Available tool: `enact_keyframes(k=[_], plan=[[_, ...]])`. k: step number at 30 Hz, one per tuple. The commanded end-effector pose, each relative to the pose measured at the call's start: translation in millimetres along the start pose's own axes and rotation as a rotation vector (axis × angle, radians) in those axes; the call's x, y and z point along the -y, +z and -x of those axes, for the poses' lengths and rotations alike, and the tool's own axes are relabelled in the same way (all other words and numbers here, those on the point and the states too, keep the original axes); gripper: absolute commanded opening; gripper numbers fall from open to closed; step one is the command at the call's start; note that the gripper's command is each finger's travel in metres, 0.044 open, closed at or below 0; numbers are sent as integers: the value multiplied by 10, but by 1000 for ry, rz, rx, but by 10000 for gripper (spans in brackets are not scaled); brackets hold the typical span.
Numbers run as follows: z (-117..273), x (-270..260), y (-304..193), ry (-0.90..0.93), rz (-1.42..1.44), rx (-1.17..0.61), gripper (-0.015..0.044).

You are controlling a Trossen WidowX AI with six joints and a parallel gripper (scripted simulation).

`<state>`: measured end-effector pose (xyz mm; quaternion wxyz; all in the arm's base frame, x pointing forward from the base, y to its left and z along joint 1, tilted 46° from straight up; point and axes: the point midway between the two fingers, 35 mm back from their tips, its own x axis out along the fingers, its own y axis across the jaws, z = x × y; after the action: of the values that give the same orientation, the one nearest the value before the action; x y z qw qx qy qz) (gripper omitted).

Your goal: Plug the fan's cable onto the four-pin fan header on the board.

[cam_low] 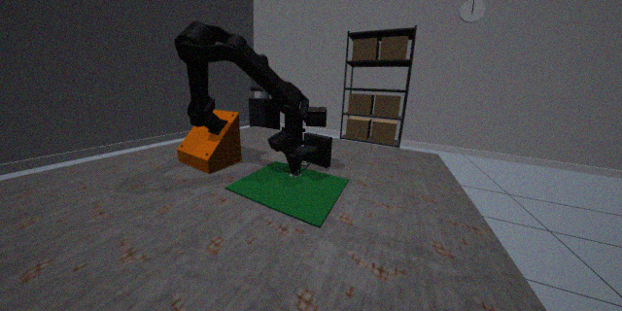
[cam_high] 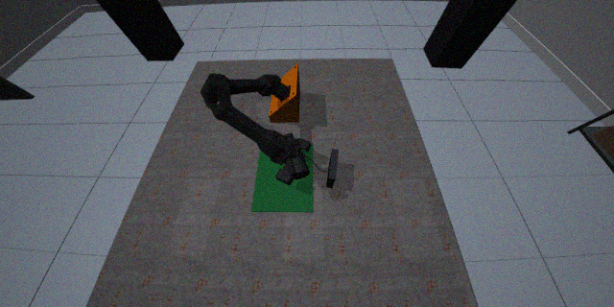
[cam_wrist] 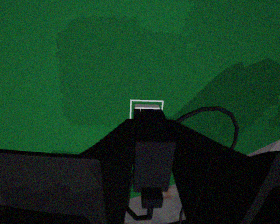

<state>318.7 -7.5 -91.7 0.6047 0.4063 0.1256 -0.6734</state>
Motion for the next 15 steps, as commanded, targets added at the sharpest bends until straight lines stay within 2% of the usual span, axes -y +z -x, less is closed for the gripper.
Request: enact_keyframes(k=[1, 2, 12, 15], plan=[[-41, 1, 15, -1, 2, 5, 0], [-47, 1, 15, -1, 2, 5, 0], [-10, 0, 0, 0, 0, 0, 260], [20, -1, -3, 0, 0, 0, 260]])
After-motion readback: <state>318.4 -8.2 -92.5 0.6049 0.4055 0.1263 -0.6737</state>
